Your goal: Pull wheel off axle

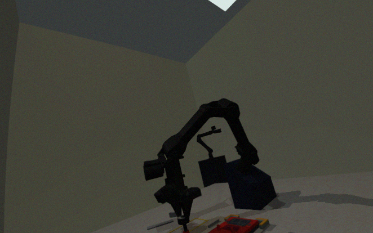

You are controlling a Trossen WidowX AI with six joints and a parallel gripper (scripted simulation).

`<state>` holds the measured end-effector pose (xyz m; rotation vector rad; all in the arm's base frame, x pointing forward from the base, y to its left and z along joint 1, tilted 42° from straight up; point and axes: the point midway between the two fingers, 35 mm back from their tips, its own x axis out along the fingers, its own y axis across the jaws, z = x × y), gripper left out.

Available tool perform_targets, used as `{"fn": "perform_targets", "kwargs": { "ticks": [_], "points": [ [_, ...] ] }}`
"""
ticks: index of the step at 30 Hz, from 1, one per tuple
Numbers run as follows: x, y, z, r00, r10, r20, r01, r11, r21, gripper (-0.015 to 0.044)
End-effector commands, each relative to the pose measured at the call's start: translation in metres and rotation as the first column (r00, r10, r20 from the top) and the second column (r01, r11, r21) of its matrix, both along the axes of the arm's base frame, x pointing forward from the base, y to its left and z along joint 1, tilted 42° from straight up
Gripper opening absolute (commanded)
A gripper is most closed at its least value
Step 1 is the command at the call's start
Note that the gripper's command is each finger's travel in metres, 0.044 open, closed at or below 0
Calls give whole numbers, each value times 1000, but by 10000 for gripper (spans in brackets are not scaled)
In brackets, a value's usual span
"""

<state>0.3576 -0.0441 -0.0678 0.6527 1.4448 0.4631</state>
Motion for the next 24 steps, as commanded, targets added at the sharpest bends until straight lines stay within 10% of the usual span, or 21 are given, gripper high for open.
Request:
{"fn": "perform_targets", "kwargs": {
  "ticks": [1,24],
  "points": [
    [0,-2,2,1000,1,3,-1,1000,-1,0],
    [0,-7,7,1000,0,4,0,1000,-1,0]
  ]
}}
